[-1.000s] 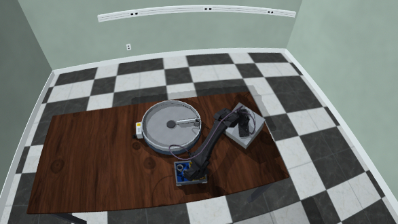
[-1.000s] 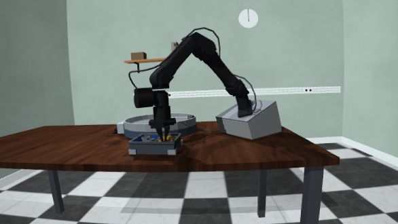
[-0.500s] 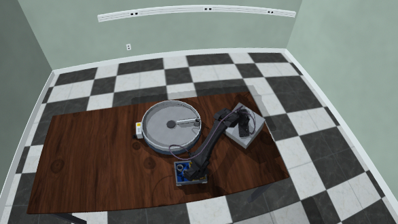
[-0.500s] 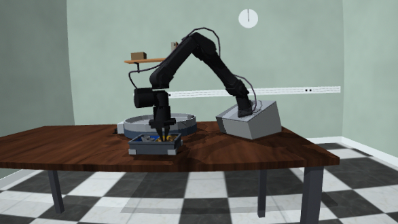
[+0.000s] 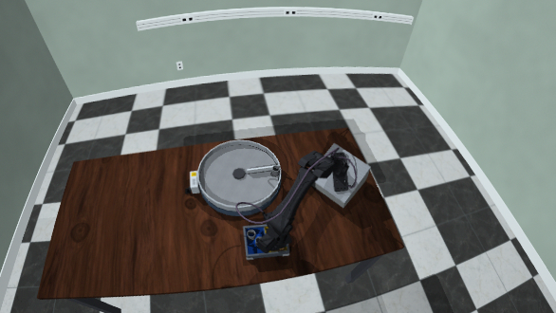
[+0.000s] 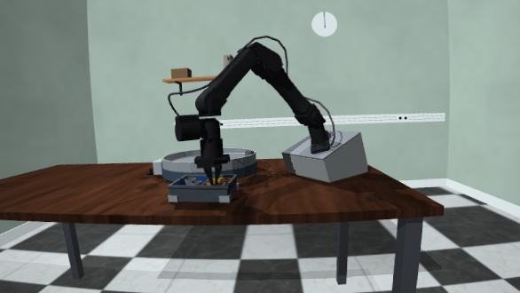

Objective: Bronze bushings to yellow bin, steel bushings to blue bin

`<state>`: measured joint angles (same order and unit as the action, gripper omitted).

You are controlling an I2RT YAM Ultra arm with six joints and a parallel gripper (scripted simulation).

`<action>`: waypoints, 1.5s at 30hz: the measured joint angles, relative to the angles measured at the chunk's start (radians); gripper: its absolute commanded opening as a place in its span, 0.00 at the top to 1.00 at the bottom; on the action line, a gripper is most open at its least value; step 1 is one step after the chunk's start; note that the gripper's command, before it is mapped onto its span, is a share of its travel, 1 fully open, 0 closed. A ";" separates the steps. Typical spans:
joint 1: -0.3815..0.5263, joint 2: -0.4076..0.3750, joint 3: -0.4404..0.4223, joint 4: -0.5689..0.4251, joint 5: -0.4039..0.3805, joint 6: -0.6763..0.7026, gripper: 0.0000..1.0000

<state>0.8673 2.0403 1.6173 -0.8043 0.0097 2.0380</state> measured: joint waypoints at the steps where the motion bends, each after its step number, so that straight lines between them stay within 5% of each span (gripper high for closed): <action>1: 0.000 0.000 0.000 0.000 0.000 0.000 1.00; 2: 0.000 0.000 0.000 0.000 0.000 0.000 1.00; 3: 0.000 0.000 0.000 0.000 0.000 0.000 0.85; 45: 0.000 0.000 0.000 -0.001 0.000 0.000 0.85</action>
<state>0.8673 2.0399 1.6176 -0.8055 0.0093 2.0380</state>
